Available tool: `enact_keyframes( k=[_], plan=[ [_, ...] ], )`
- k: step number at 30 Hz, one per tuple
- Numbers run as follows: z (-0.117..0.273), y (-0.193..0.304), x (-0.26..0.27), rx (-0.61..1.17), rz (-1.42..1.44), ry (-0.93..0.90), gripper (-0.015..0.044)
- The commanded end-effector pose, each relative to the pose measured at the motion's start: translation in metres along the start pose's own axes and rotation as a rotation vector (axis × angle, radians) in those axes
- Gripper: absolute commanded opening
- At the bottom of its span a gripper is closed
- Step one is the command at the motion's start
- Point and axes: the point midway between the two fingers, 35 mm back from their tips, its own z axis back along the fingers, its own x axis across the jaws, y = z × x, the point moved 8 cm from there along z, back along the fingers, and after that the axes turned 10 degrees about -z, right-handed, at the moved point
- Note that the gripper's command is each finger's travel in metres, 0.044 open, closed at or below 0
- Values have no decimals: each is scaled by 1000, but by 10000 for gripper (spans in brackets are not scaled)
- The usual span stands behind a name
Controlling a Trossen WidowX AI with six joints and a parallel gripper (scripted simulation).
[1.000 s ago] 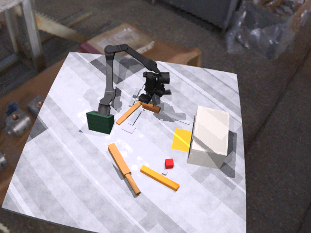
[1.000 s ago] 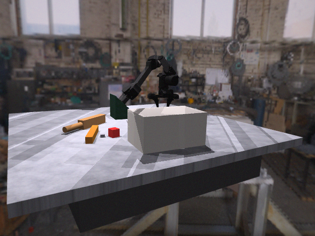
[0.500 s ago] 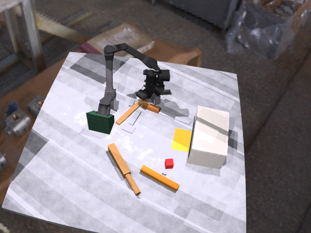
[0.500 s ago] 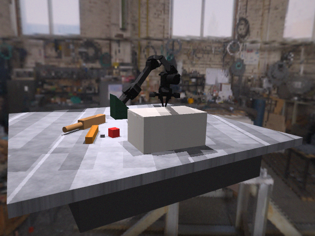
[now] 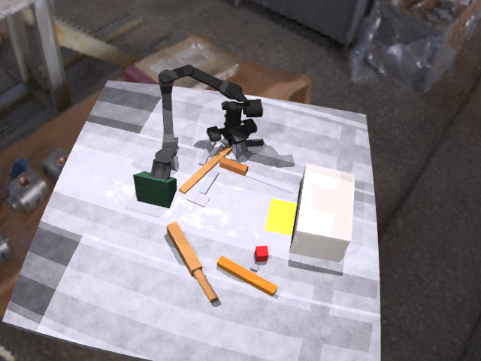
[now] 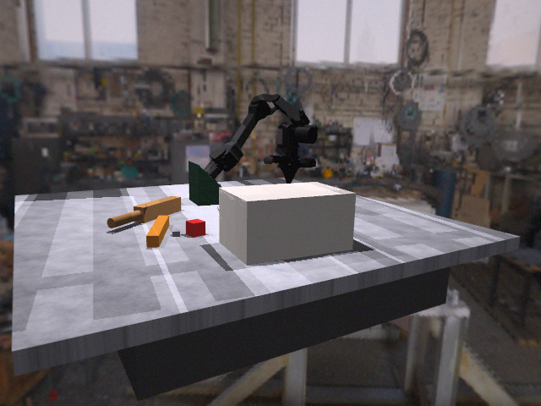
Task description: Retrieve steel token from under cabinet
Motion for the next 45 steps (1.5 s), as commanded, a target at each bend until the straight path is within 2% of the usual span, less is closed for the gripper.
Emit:
enact_keyframes(
  k=[1, 11, 23, 45],
  plan=[
    [4, 11, 2, -2, -133, -9, 0],
    [1, 16, 3, 0, -217, -9, 0],
    [-85, 16, 3, 6, -218, -11, 0],
    [-86, 17, 3, 6, -218, -11, 0]
  ],
)
